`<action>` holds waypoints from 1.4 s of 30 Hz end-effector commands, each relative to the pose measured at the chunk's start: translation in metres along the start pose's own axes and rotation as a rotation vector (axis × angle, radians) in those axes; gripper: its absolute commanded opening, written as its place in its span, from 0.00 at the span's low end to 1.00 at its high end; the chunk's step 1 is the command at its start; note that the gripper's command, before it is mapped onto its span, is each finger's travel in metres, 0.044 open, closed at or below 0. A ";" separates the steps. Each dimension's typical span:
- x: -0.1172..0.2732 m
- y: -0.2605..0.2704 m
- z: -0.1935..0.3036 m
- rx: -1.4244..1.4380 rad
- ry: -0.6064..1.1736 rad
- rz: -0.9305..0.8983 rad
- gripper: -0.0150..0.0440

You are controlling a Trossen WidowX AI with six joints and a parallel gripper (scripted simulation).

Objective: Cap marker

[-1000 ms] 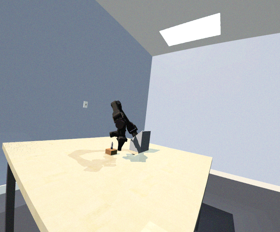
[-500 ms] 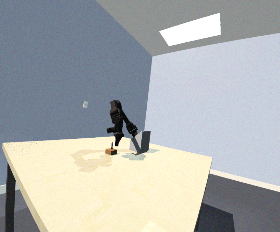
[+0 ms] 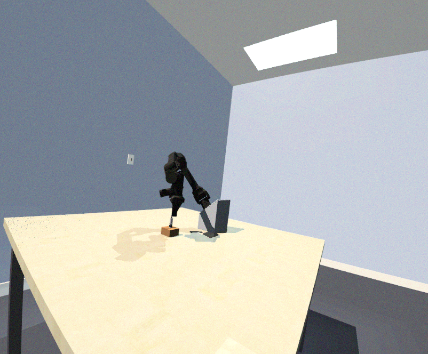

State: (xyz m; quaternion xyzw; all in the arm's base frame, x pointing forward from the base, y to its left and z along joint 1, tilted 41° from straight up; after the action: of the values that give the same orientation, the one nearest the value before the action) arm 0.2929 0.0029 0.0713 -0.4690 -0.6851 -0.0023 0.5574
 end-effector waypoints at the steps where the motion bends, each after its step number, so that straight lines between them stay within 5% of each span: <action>1: 0.007 -0.014 -0.003 0.005 -0.005 0.003 0.25; 42: -0.033 -0.027 -0.006 0.005 -0.006 0.004 0.25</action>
State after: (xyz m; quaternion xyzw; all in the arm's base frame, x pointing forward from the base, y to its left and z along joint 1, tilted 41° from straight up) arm 0.2801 -0.0330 0.0671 -0.4690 -0.6867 -0.0031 0.5554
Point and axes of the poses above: the point midway between the two fingers, 35 mm back from their tips, its own x axis back along the fingers, its own y axis across the jaws, z = x × y, the point moved 5 cm from there along x, back along the fingers, and after that the axes turned 6 degrees about x, right-handed, at the moved point
